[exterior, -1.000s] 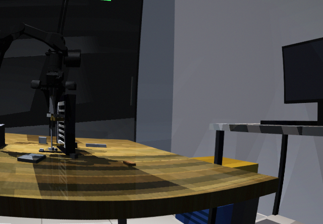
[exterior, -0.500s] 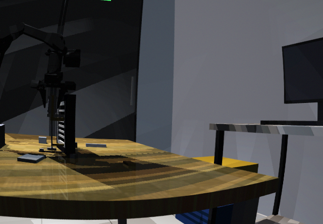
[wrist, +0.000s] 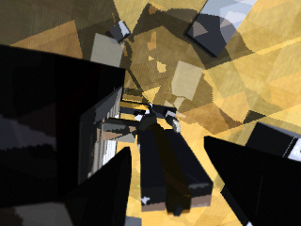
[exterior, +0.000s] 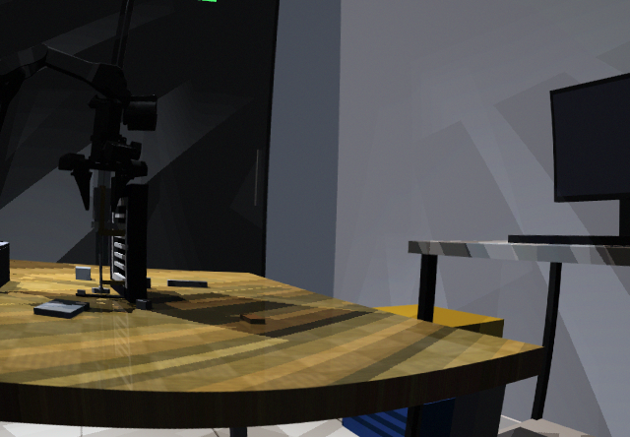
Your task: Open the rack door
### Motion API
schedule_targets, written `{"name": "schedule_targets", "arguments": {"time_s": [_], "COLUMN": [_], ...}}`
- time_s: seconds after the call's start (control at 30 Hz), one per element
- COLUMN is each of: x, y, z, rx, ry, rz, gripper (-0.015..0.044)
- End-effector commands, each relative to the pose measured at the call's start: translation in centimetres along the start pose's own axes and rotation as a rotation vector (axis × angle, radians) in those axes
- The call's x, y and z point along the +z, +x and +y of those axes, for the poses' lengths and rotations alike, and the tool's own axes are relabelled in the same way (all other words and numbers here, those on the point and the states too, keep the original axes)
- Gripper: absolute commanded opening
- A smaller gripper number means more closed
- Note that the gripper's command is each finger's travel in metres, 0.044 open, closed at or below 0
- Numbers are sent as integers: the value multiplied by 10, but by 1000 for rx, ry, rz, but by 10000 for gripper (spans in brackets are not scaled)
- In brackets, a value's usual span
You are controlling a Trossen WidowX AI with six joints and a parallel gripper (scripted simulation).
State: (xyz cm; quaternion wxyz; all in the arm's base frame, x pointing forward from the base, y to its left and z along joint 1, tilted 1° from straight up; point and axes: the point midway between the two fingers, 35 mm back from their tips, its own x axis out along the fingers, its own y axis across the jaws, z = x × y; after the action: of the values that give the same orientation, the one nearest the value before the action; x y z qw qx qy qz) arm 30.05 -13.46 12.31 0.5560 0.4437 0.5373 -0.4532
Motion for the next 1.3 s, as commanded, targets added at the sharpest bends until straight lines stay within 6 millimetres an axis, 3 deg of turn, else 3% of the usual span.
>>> {"name": "schedule_targets", "arguments": {"time_s": [0.0, 1.27], "x": [-2, -1], "y": [0, 0], "z": [4, 3], "rx": [13, 11], "ry": [-194, -2075], "rz": [3, -12], "gripper": [284, 284]}}
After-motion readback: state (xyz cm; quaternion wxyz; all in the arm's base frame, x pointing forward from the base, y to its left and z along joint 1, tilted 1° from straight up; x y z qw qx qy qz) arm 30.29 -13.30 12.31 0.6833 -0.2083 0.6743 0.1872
